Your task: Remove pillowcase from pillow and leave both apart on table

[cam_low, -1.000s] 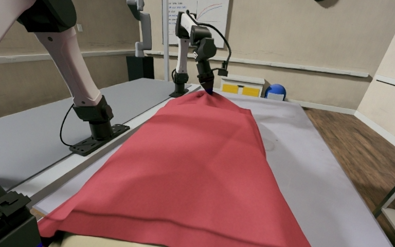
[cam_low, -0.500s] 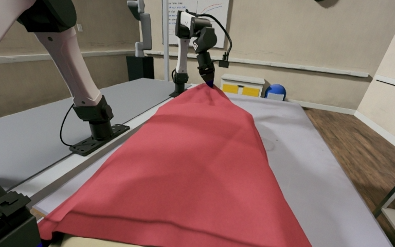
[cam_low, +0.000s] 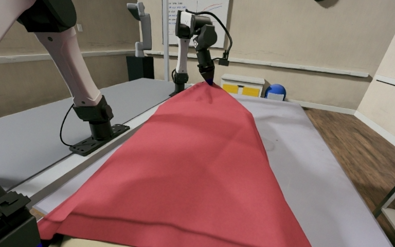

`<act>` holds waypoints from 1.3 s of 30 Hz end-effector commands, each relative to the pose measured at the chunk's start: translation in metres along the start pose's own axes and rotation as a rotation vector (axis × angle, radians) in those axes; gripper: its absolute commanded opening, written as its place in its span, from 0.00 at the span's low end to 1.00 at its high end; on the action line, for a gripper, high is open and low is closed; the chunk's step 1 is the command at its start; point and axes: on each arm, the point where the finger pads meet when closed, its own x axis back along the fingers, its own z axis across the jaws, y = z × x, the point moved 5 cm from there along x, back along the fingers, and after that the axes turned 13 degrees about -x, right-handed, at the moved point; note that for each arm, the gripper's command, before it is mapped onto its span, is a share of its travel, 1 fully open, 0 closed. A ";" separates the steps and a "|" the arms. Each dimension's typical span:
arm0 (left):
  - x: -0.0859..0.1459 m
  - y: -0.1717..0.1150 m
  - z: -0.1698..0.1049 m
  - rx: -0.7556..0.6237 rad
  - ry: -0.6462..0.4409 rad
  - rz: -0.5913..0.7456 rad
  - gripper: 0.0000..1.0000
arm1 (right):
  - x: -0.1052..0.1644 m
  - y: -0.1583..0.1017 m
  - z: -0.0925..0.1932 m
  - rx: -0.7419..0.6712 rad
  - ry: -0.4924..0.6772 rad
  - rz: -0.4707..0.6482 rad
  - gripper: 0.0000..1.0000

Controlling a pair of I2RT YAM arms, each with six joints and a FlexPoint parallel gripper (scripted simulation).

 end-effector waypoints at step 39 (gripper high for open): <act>0.044 0.042 -0.014 -0.069 -0.200 -0.198 0.00 | 0.000 0.002 0.011 0.050 0.033 -0.021 0.00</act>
